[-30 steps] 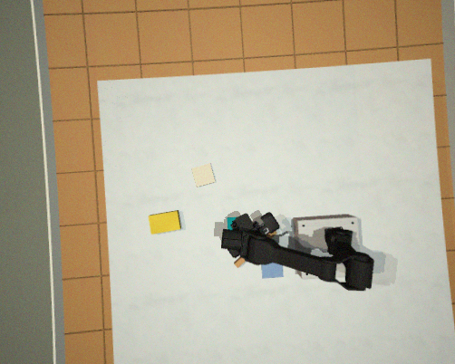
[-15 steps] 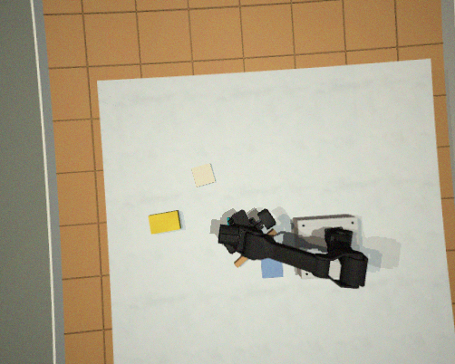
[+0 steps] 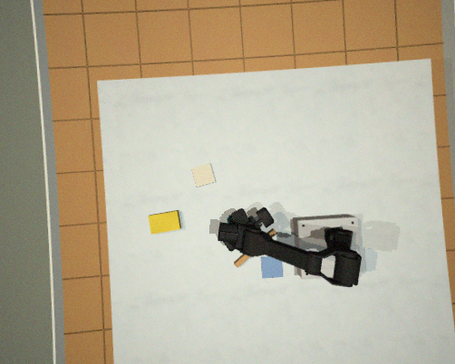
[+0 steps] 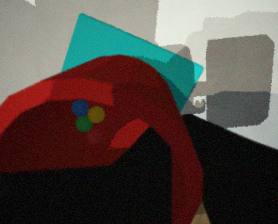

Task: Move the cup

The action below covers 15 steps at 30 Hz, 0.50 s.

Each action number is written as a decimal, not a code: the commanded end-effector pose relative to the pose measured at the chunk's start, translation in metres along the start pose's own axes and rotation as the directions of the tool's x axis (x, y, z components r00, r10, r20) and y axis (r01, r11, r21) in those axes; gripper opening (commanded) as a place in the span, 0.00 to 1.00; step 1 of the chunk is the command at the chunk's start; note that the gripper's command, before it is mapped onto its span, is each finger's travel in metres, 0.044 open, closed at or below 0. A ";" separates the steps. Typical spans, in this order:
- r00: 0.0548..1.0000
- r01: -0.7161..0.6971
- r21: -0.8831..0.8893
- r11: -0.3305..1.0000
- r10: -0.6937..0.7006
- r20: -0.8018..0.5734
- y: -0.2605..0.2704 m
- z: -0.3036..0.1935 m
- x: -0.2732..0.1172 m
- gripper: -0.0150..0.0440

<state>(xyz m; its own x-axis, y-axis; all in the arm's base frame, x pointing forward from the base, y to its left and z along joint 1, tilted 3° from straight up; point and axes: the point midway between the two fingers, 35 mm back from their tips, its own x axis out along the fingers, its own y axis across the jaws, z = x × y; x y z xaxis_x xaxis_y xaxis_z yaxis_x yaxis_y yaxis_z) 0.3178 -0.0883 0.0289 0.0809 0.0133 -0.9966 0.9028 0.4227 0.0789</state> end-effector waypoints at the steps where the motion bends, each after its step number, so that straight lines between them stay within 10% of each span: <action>1: 1.000 0.006 -0.004 1.000 -0.006 -0.012 -0.001 -0.002 0.011 0.25; 15: 1.000 0.005 0.000 1.000 -0.005 -0.004 -0.001 -0.001 0.008 0.25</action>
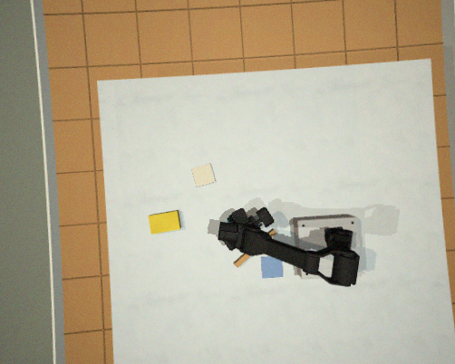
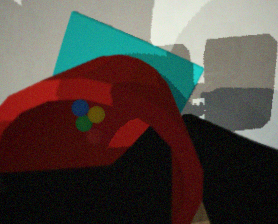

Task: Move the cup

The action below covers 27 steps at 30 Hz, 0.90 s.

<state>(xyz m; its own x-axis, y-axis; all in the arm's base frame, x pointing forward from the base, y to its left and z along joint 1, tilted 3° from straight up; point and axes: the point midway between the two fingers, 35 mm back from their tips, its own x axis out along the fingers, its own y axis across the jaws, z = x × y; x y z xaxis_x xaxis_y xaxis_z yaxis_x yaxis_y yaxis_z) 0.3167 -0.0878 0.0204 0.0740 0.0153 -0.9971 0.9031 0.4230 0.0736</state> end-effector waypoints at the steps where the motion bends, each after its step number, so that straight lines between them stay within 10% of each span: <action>1: 1.000 -0.001 0.000 1.000 0.001 0.001 0.000 0.000 0.000 0.25; 10: 1.000 -0.001 0.000 1.000 0.001 0.001 0.000 0.000 0.000 0.47; 27: 1.000 0.000 -0.001 1.000 0.000 -0.002 0.001 0.001 -0.017 0.47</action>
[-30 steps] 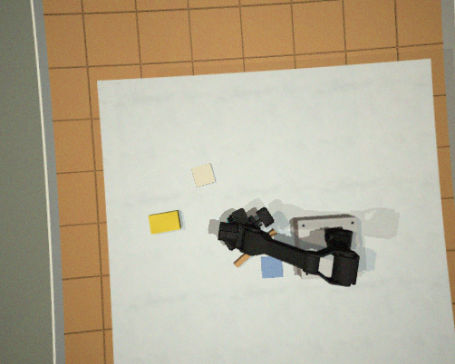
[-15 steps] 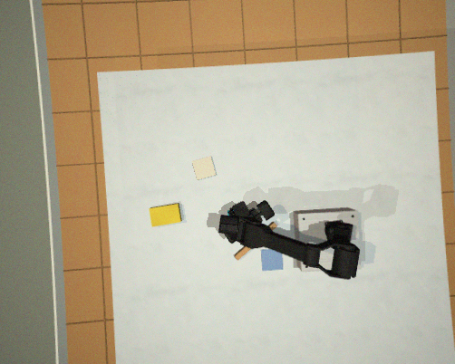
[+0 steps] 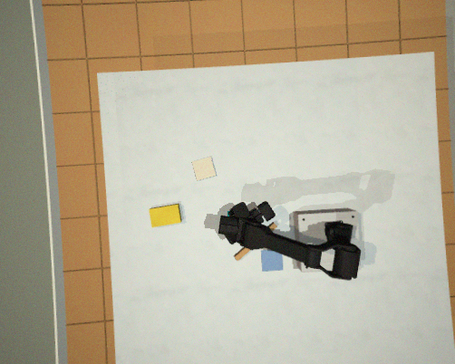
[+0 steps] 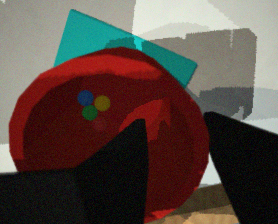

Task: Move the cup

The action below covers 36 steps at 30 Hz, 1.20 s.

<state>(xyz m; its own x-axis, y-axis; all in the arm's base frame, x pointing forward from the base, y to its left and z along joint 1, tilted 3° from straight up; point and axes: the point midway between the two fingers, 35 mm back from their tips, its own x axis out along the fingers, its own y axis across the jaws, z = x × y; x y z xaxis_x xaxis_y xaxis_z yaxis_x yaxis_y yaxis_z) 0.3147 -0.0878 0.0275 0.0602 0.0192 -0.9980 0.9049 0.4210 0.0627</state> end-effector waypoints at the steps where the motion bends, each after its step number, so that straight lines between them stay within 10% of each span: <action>1: 1.000 -0.011 -0.004 1.000 0.011 0.007 0.002 0.001 -0.012 0.47; 23: 1.000 -0.010 -0.006 1.000 0.010 0.002 -0.004 0.000 -0.043 0.47; 36: 1.000 -0.002 -0.002 1.000 0.002 0.001 -0.003 0.001 -0.049 1.00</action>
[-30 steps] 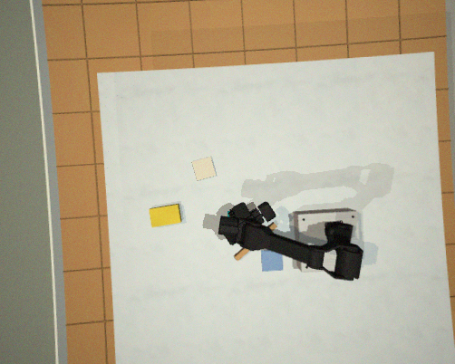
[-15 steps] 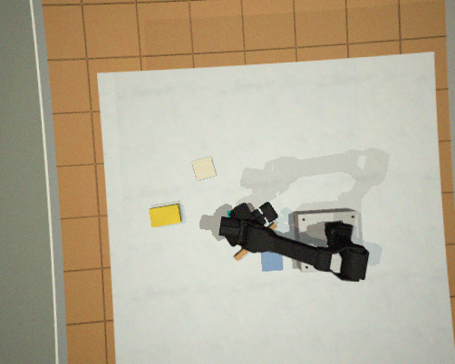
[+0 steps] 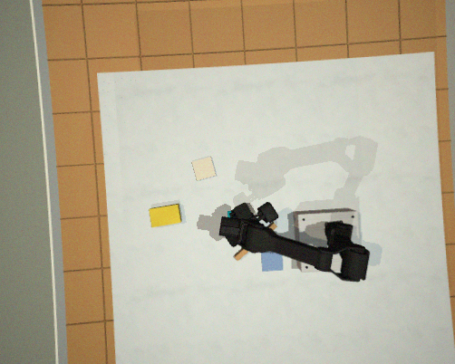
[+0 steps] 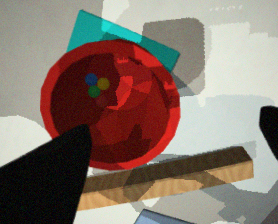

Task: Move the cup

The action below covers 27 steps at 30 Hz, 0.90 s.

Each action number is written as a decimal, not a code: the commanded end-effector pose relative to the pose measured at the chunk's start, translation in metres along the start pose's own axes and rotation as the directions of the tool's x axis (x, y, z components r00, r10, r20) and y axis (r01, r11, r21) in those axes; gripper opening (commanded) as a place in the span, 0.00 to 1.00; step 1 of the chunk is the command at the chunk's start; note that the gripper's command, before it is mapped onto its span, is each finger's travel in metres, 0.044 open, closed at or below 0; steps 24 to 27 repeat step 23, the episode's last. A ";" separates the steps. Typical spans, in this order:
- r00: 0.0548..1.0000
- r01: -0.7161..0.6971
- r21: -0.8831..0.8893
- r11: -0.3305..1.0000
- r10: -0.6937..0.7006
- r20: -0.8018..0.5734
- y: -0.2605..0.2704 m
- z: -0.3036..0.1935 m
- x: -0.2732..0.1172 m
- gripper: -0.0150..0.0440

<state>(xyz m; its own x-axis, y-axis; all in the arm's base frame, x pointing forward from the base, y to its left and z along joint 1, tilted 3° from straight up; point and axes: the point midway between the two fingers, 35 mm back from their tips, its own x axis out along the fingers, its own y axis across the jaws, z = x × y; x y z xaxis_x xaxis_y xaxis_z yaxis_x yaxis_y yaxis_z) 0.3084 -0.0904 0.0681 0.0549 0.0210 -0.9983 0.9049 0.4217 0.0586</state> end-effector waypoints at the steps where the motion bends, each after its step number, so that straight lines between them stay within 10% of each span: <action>1: 1.000 -0.006 -0.001 1.000 0.006 0.005 0.001 0.001 -0.012 1.00; 27: 1.000 -0.006 0.000 1.000 0.006 0.007 -0.002 0.003 -0.058 1.00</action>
